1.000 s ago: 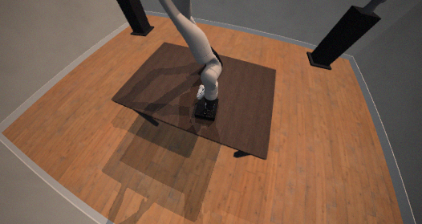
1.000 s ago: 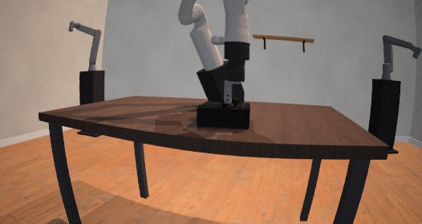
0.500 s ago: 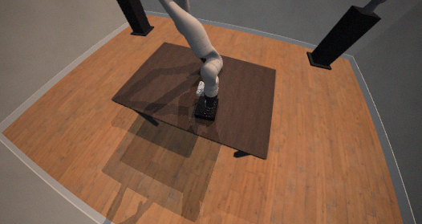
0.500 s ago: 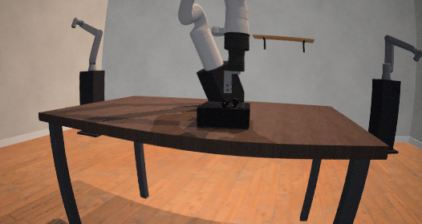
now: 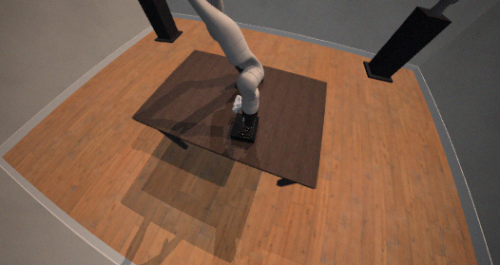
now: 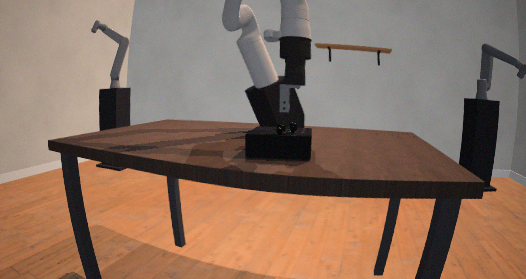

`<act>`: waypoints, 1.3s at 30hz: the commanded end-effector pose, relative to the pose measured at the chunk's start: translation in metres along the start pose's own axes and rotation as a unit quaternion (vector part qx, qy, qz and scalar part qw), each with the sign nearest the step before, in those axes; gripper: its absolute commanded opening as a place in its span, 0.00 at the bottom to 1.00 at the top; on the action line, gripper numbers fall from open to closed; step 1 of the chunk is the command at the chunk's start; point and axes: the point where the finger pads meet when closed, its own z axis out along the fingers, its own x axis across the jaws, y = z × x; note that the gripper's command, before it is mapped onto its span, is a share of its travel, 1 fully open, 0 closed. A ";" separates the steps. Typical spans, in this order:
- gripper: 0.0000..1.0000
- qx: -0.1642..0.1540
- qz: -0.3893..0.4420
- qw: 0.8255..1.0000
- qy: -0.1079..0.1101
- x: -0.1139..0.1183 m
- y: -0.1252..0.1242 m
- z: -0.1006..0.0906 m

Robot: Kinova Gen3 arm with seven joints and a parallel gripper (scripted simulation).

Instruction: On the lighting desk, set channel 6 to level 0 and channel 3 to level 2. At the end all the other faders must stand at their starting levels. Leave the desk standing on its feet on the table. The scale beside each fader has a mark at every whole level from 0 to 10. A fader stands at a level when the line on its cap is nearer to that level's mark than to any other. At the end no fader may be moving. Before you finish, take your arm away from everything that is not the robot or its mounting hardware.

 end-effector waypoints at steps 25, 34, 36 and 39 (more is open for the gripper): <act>0.00 -0.001 0.000 1.000 0.000 0.065 0.000 0.003; 0.00 -0.001 0.000 1.000 0.000 0.065 0.000 0.003; 0.00 -0.001 0.000 1.000 0.000 0.065 0.000 0.003; 0.00 -0.001 0.000 1.000 0.000 0.065 0.000 0.003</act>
